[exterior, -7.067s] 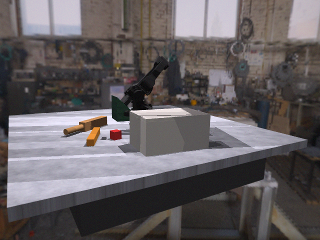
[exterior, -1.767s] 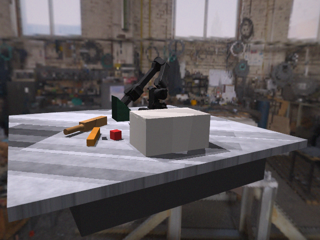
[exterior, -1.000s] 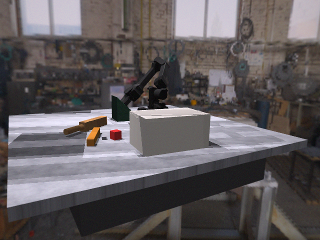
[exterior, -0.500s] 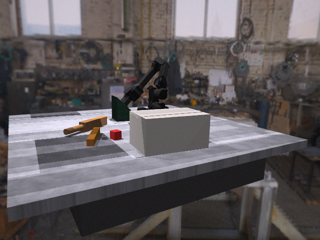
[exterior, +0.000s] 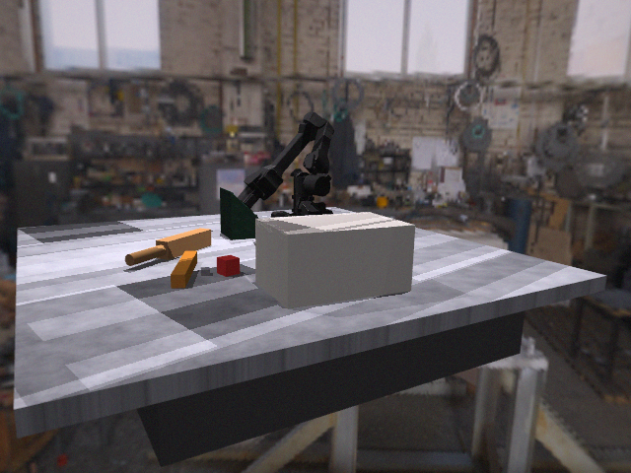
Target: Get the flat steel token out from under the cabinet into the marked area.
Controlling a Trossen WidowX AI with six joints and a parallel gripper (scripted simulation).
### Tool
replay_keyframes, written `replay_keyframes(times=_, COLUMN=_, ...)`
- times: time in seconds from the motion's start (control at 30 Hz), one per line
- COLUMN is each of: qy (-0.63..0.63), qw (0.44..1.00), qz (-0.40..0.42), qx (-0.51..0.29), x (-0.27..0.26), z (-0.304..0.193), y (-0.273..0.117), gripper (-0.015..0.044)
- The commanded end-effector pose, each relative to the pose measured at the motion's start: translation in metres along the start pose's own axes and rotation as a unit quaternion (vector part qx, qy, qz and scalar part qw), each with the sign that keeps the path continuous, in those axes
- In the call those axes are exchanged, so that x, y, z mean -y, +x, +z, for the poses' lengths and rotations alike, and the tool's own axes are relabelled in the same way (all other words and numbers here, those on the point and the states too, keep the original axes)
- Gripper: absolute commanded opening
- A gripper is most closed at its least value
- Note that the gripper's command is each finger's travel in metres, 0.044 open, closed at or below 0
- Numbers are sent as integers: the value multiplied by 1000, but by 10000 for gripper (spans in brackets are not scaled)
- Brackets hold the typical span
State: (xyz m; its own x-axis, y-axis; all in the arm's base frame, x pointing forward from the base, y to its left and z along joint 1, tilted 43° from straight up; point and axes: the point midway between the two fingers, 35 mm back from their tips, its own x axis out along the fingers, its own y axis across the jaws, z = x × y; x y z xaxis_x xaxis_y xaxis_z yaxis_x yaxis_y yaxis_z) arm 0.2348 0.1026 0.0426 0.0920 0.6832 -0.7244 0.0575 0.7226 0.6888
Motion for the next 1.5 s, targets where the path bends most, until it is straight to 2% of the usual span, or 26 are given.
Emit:
replay_keyframes(times=0.0, qy=0, qw=1000, qz=0, qx=1, x=0, z=0, y=1, gripper=270)
replay_keyframes(times=0.37, qy=5, qw=1000, qz=0, qx=1, x=0, z=-4, y=4, gripper=270)
replay_keyframes(times=0.53, qy=-1, qw=1000, qz=1, qx=2, x=-1, z=0, y=2, gripper=139)
replay_keyframes(times=0.8, qy=-1, qw=1000, qz=1, qx=2, x=-1, z=0, y=2, gripper=85)
replay_keyframes(times=0.9, qy=-1, qw=1000, qz=1, qx=2, x=-1, z=0, y=2, gripper=6)
replay_keyframes(times=0.93, qy=-1, qw=1000, qz=1, qx=2, x=-1, z=0, y=2, gripper=0)
replay_keyframes(times=1.47, qy=13, qw=1000, qz=0, qx=2, x=0, z=14, y=2, gripper=0)
